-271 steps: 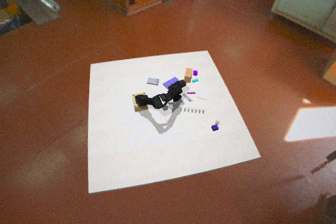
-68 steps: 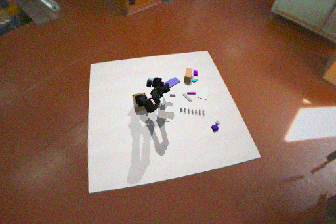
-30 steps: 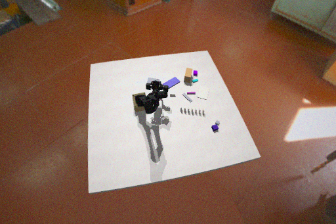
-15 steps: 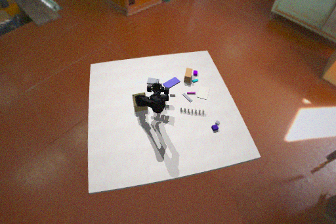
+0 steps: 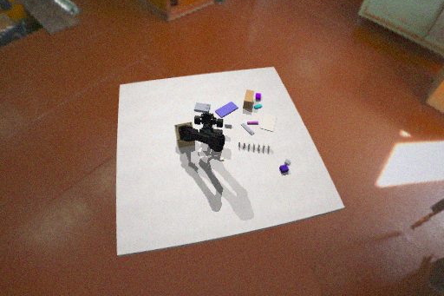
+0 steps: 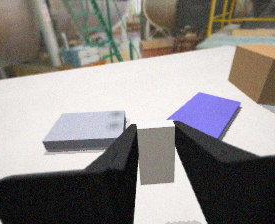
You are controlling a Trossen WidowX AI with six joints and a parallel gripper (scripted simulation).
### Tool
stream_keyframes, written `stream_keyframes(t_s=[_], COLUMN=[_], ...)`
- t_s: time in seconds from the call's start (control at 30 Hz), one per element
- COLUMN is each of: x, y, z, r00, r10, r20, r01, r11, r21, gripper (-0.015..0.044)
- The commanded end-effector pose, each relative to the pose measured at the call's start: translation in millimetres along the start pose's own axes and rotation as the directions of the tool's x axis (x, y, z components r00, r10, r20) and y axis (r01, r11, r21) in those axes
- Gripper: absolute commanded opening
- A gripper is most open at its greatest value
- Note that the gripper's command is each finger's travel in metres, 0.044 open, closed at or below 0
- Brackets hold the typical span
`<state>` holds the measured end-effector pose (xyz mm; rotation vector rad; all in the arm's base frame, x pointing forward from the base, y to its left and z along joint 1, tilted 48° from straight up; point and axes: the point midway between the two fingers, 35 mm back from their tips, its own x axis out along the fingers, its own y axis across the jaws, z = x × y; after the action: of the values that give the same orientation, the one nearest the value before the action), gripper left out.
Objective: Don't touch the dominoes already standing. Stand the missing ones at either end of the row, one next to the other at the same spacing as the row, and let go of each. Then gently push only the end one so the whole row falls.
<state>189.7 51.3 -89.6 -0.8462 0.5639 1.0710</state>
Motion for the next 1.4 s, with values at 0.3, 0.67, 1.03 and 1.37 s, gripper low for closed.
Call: stream_keyframes(t_s=[0.3, 0.67, 1.03, 1.37], x=[5.2, 7.1, 7.1, 7.1], y=[6.8, 11.5, 11.5, 11.5], z=[-25.9, -35.8, -35.8, -35.8], r00=[1.000, 0.999, 0.999, 0.999], r10=[-0.011, -0.021, -0.021, -0.021], r20=[0.019, 0.029, 0.029, 0.029], r01=[0.010, 0.020, 0.020, 0.020], r11=[1.000, 1.000, 1.000, 1.000], r21=[0.007, 0.012, 0.012, 0.012], gripper=[0.0107, 0.0107, 0.0238, 0.0440])
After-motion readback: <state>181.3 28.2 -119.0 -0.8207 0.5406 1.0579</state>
